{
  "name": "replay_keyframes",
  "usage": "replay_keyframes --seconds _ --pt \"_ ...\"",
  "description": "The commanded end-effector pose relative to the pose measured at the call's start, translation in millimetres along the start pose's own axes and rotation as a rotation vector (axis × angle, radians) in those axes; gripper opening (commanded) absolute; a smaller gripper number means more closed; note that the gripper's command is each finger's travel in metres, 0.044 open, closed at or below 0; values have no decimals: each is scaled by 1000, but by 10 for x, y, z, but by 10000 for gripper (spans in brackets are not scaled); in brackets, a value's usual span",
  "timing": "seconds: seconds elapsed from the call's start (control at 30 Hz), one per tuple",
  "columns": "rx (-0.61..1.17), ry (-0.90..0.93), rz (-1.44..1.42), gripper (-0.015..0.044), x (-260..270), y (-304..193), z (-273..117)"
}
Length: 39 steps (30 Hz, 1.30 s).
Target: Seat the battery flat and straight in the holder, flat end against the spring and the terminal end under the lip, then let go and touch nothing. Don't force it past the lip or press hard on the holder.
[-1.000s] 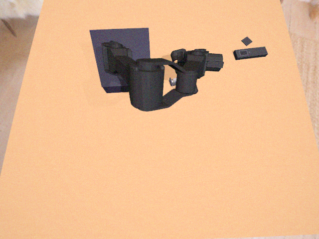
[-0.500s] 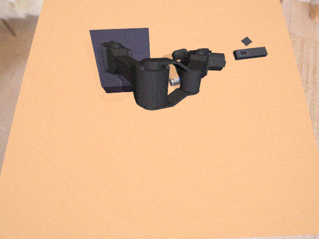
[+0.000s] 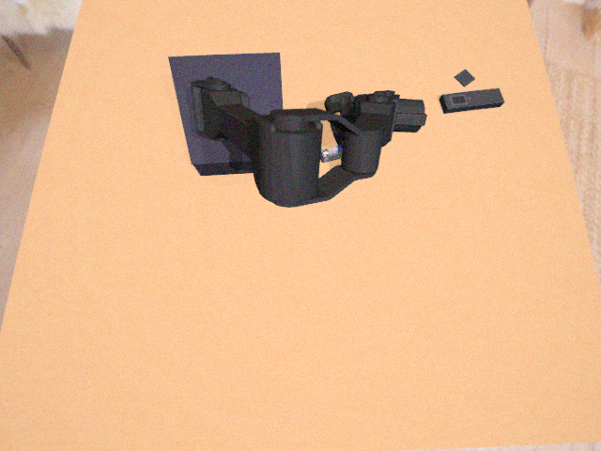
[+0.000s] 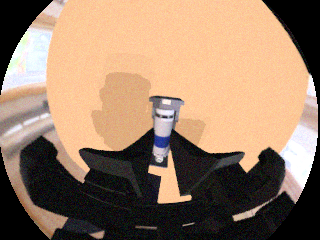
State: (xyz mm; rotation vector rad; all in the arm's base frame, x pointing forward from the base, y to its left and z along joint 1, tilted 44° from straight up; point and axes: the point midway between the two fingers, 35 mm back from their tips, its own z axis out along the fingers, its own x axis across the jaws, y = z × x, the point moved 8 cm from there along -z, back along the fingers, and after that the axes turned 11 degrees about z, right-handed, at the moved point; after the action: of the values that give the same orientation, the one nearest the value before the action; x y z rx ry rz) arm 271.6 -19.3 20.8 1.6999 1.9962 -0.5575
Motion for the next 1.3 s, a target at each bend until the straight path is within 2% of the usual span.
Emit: replay_keyframes --seconds 0.0,1.0,1.13,1.27 --pt "-6 1 9 66 0 -7 1" --pt "3 -6 10 66 13 63 -4" --pt "3 -6 10 168 13 63 -4" --pt "4 -6 9 168 17 61 -27"
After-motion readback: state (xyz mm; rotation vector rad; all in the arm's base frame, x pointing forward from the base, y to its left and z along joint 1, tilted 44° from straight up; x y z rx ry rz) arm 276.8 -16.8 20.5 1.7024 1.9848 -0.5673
